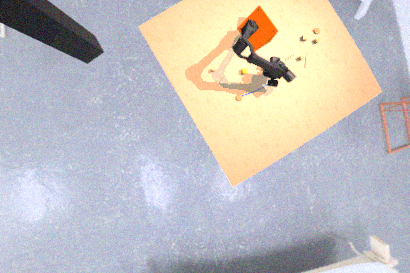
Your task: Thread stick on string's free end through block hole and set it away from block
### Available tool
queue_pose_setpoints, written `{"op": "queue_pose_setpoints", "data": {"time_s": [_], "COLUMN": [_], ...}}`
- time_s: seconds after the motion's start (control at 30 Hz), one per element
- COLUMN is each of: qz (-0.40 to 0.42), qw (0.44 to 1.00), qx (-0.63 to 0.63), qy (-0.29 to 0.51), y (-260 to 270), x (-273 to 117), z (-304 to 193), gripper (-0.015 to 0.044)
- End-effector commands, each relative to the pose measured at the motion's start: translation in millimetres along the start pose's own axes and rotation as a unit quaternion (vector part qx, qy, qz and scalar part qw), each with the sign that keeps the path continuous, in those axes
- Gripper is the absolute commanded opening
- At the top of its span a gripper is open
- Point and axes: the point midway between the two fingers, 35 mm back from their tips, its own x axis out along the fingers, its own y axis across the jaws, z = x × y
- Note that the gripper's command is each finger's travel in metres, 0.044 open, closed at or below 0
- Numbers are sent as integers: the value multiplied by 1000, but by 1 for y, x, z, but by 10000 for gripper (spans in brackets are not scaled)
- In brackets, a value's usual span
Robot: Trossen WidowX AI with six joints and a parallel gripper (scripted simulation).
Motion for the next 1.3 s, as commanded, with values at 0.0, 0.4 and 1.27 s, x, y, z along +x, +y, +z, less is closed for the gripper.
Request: {"op": "queue_pose_setpoints", "data": {"time_s": [0.0,0.4,1.27], "qz": [0,0,0], "qw": [1000,1000,1000], "qx": [-2,-2,-2], "qy": [-2,-1,-2], "y": [0,2,3], "x": [1,0,0], "z": [4,20,54], "gripper": [0,0,0]}}
